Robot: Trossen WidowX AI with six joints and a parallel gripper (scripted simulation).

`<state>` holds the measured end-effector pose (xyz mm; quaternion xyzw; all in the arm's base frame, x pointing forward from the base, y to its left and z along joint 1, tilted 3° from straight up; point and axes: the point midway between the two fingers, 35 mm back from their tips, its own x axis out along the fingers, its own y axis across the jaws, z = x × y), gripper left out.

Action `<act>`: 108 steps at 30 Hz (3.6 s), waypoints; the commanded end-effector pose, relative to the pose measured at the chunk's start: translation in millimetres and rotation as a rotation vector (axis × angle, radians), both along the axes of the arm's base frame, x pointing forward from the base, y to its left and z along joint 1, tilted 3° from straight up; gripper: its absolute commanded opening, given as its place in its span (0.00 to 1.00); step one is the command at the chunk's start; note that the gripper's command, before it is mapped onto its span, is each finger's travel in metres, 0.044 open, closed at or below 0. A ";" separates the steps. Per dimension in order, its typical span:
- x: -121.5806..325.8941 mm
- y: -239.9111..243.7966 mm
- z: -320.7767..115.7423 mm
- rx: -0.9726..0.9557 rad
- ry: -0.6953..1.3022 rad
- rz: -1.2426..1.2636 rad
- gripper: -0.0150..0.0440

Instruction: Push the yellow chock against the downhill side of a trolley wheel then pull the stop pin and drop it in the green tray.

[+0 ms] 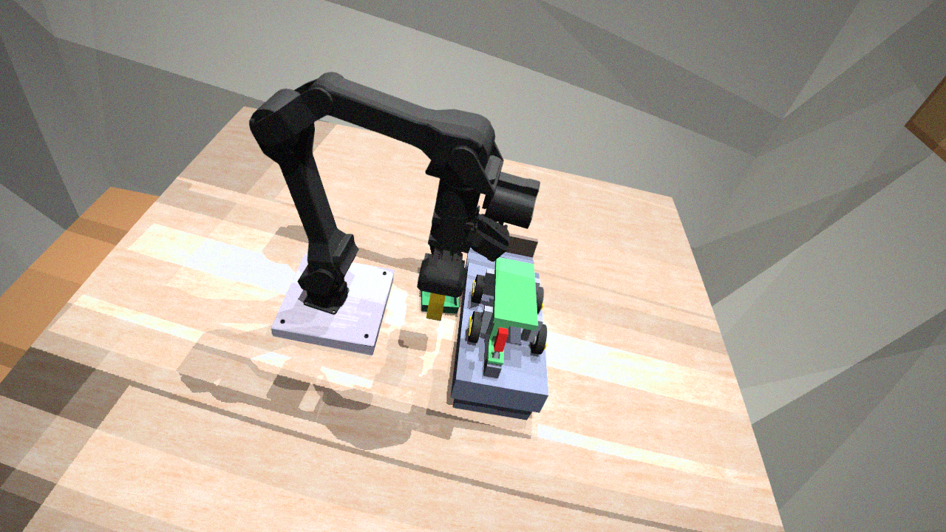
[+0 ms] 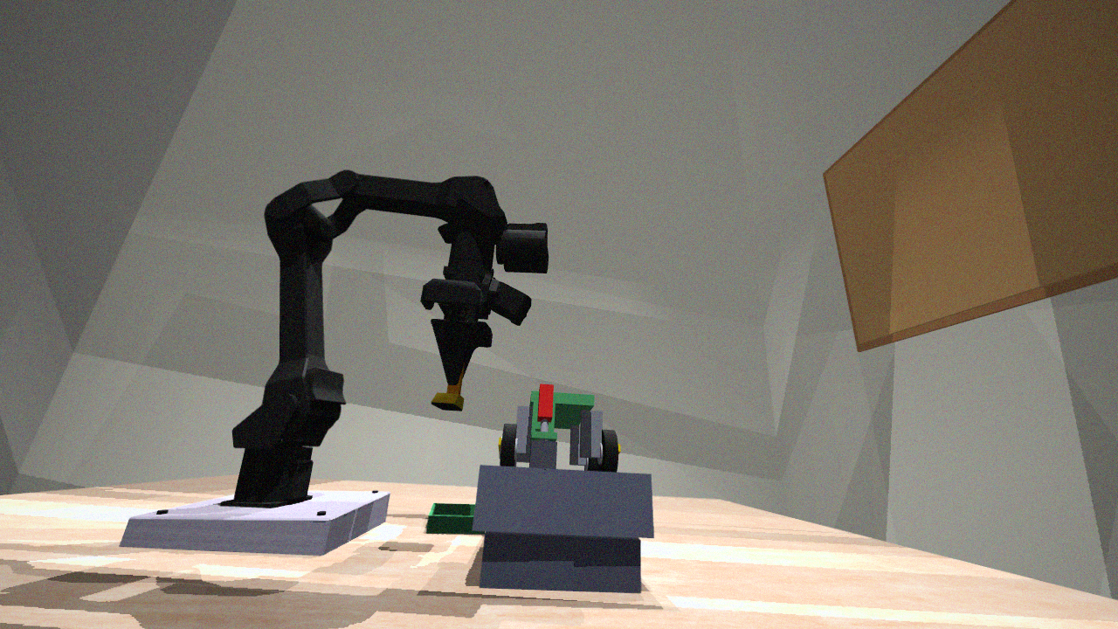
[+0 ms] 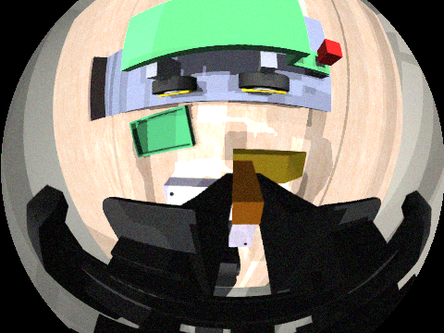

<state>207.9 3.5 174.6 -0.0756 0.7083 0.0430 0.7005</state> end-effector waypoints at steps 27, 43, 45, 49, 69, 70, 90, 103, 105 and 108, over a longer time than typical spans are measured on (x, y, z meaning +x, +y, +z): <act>3.2 105.1 -16.4 0.016 0.002 -0.003 0.25; 6.3 158.1 -23.2 0.021 0.002 -0.003 0.25; 7.1 164.5 -23.3 0.022 0.002 -0.003 0.25; 9.3 177.3 -23.0 0.023 0.002 -0.003 0.25; 24.7 192.0 -28.0 -0.089 -0.018 -0.001 0.25; 26.5 192.5 -28.3 -0.089 -0.018 -0.001 0.25; 38.6 194.0 -52.4 -0.089 -0.020 -0.001 0.25; 40.0 190.8 -79.6 -0.089 -0.020 -0.001 0.25; 40.1 189.9 -83.7 -0.089 -0.020 -0.001 0.25; 40.0 188.3 -89.9 -0.089 -0.020 -0.001 0.25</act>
